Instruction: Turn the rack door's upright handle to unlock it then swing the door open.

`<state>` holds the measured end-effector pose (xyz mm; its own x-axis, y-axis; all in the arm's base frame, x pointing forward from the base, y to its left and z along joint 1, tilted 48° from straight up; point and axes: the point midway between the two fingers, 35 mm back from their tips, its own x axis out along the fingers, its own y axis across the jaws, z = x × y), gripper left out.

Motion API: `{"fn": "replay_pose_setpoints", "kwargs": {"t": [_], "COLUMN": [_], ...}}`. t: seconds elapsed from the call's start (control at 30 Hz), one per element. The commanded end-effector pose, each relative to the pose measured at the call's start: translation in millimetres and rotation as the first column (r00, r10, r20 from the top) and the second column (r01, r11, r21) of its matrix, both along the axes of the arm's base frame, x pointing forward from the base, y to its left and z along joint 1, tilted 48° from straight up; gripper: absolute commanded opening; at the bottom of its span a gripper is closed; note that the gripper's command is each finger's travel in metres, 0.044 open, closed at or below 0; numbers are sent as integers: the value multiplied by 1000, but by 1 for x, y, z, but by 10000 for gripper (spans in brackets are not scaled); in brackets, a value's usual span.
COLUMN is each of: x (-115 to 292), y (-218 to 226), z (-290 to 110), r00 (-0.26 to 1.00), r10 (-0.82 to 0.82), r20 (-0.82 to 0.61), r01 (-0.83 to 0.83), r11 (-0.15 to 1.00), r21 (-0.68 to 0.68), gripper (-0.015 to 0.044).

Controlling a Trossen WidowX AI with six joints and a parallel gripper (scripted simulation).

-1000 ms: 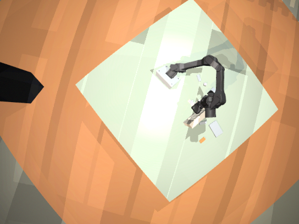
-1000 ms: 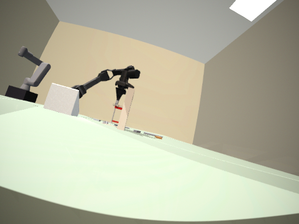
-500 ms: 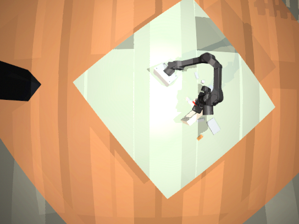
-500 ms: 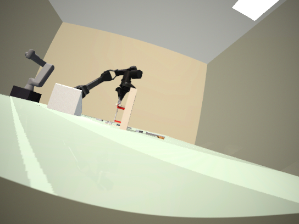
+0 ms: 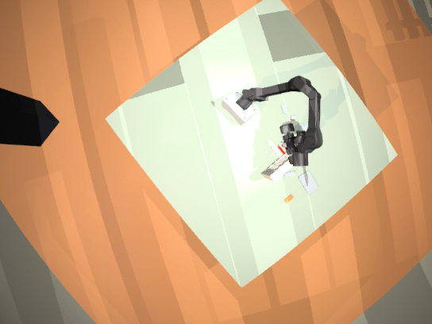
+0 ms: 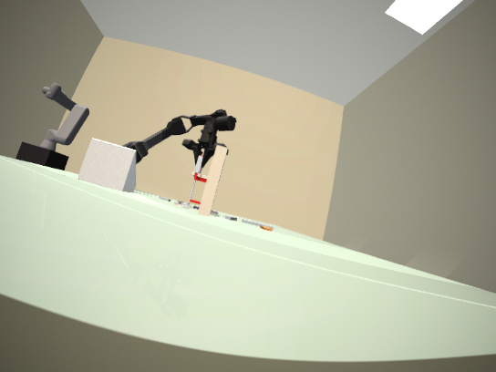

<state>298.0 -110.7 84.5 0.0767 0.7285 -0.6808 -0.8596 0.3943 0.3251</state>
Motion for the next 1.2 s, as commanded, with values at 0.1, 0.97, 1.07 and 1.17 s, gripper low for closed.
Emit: {"fn": "replay_pose_setpoints", "kwargs": {"t": [0.1,0.97,1.07,1.17], "x": [0,0,0,0], "y": [1,1,1,1], "z": [-2,-2,-2,-2], "r00": [940,721,721,743], "r10": [240,492,492,474], "r20": [243,488,488,472], "r01": [-234,-461,-461,-446], "r11": [971,866,866,877], "r21": [-57,-192,-192,-179], "gripper": [12,196,275,284]}}
